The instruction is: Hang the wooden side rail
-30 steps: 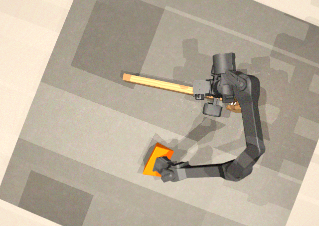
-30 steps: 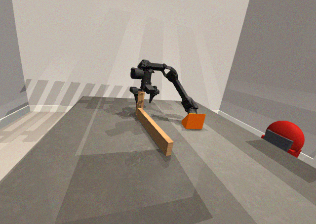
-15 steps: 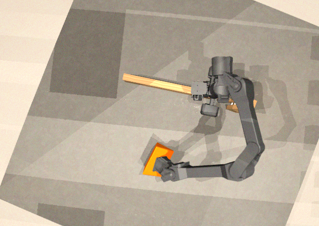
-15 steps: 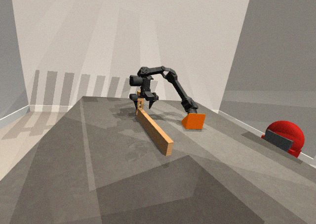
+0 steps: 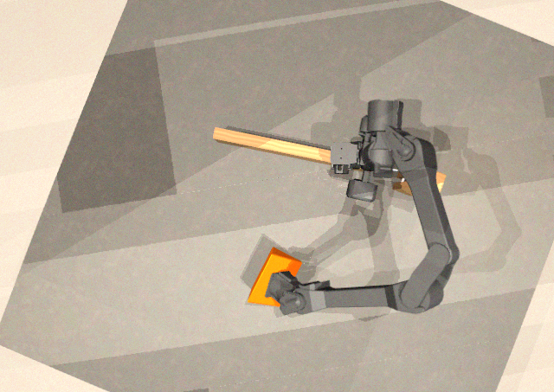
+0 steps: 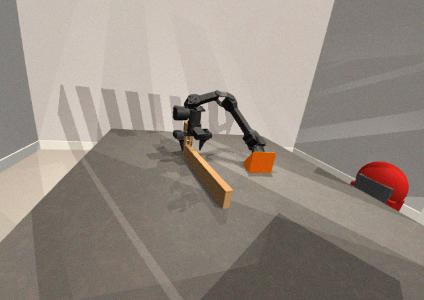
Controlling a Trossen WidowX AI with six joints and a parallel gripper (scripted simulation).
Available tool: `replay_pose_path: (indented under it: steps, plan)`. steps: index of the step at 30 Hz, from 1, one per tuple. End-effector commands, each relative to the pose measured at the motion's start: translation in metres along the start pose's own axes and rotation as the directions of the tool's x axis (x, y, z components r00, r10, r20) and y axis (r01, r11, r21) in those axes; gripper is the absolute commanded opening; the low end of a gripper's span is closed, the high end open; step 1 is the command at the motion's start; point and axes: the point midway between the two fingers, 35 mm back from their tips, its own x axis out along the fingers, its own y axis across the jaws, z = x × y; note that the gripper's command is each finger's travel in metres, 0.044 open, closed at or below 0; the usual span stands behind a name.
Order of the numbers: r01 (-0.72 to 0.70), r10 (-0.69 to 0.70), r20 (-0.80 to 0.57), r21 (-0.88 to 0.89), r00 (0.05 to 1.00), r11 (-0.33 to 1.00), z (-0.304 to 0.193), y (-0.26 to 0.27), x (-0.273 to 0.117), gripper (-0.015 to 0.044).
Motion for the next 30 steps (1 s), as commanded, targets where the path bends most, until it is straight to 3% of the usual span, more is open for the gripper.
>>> replay_pose_path:
  steps: [1, 27, 30]
  plan:
    - [-0.002, 0.002, -0.003, -0.006, 1.0, 1.0, -0.001, 0.001, 0.008, 0.044]
    - [-0.003, 0.003, -0.006, -0.005, 1.0, 1.0, -0.001, 0.003, 0.045, 0.044]
    - [-0.003, 0.003, -0.006, -0.005, 1.0, 1.0, -0.001, 0.003, 0.045, 0.0361]
